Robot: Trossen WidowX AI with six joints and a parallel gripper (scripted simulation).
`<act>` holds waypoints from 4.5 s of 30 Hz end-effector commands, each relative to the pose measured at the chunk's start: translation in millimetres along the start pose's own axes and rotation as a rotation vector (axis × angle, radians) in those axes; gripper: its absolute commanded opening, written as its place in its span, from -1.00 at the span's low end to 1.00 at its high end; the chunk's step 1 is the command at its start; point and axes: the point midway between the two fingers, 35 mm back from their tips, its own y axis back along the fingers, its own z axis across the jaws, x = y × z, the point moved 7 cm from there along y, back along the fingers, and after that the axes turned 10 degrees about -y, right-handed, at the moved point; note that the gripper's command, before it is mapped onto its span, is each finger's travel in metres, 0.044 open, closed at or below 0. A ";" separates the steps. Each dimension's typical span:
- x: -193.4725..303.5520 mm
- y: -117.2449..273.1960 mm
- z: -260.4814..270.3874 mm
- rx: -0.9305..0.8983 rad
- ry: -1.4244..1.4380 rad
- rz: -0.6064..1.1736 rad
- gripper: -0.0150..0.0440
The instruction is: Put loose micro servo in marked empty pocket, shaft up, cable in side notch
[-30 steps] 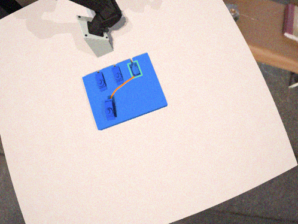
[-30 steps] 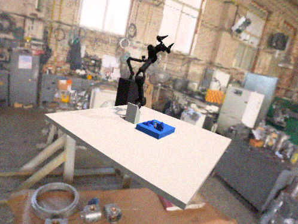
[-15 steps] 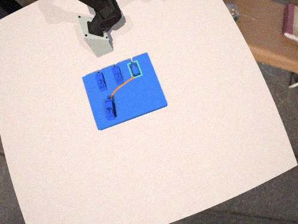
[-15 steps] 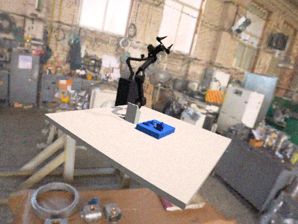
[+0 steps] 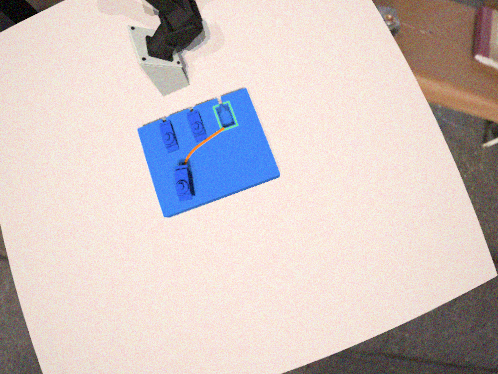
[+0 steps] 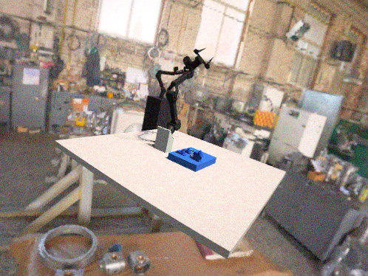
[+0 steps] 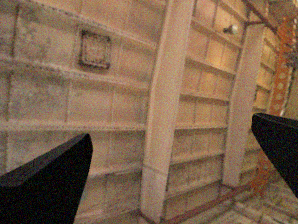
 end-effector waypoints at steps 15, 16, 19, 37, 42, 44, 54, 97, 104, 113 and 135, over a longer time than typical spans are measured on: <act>89.6 20.2 -78.5 0.069 0.447 0.238 1.00; 94.5 21.6 -84.8 0.074 0.476 0.253 1.00; 107.8 25.4 -105.2 0.094 0.568 0.297 1.00; 135.3 43.4 -199.3 0.202 0.955 0.417 1.00; 137.1 47.2 -234.2 0.250 1.085 0.475 1.00; 136.4 48.3 -246.6 0.265 1.133 0.490 1.00; 128.0 50.9 -285.1 0.325 1.271 0.516 1.00; -33.0 55.3 -445.9 0.900 1.937 0.678 1.00; -81.1 59.4 -462.1 1.073 2.010 0.718 1.00; -154.3 70.4 -473.8 1.361 2.033 0.741 1.00; -358.0 143.0 -430.2 2.227 1.646 0.806 1.00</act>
